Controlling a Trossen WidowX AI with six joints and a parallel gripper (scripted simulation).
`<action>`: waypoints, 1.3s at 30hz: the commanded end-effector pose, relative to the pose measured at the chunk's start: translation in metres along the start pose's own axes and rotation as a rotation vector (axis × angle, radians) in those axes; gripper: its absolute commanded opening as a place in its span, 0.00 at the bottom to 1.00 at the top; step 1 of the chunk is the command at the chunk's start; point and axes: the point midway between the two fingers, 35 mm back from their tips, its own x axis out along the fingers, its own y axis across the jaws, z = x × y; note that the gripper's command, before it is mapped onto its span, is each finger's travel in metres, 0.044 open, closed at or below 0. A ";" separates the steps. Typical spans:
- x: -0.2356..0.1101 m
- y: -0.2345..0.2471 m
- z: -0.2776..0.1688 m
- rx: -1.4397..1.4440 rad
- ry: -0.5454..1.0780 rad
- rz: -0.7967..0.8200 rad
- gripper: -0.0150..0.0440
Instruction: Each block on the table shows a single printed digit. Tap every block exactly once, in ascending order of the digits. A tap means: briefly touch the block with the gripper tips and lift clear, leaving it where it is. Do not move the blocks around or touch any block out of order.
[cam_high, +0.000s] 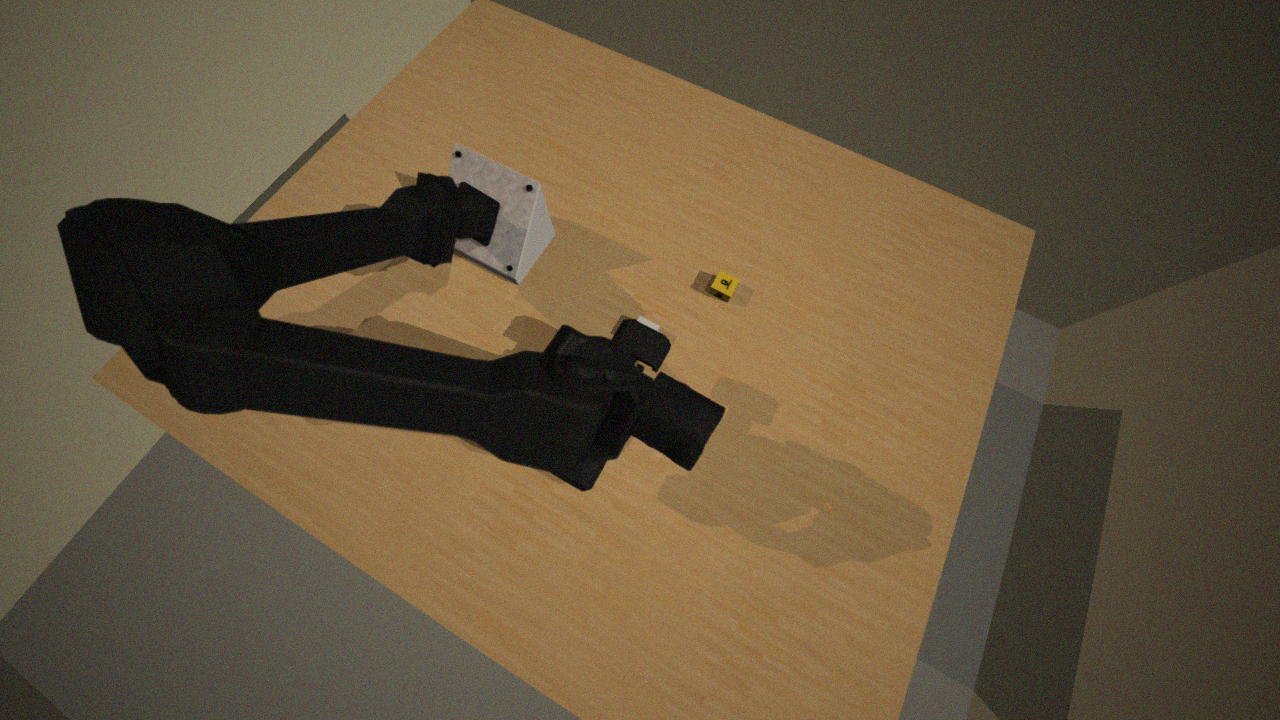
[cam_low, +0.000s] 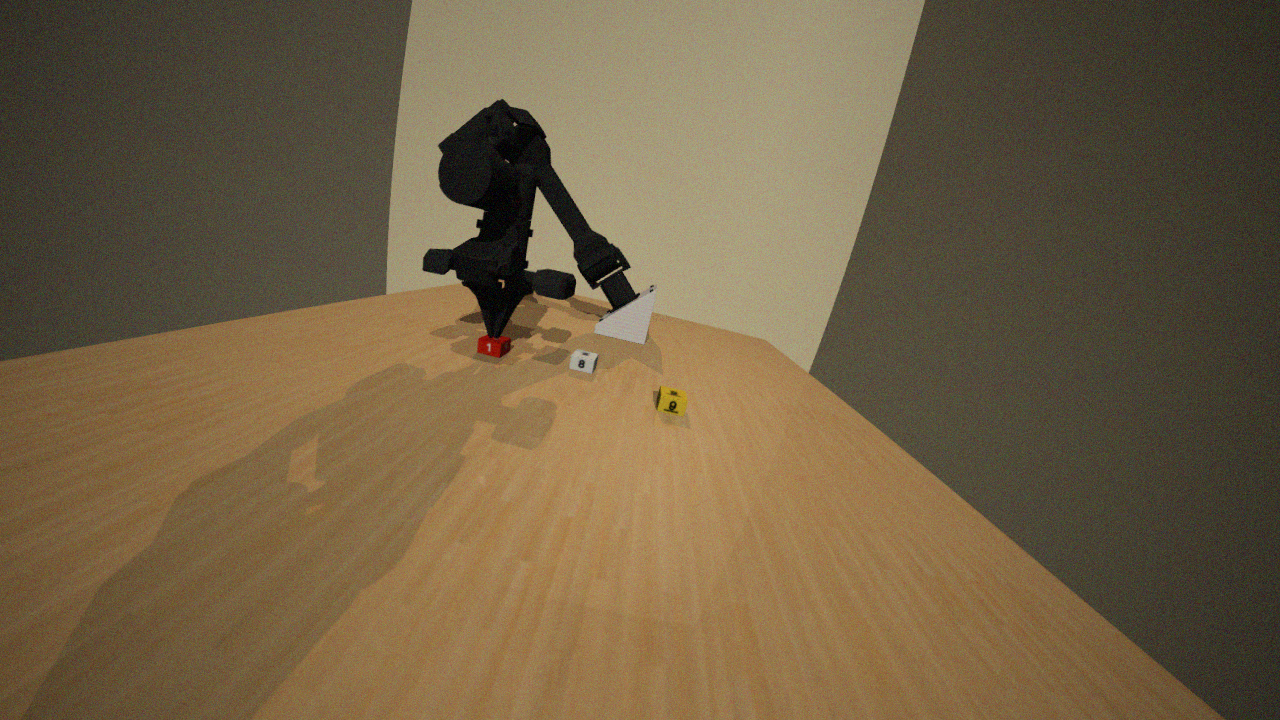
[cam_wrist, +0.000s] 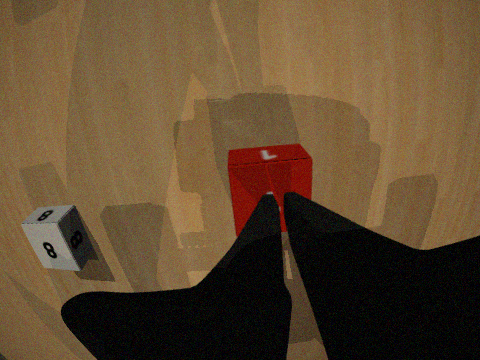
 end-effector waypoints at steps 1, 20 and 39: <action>-0.022 0.000 0.001 0.000 -0.006 -0.002 0.29; -0.104 0.005 0.001 -0.002 -0.004 0.003 0.29; -0.043 0.126 -0.014 -0.002 -0.005 0.008 0.29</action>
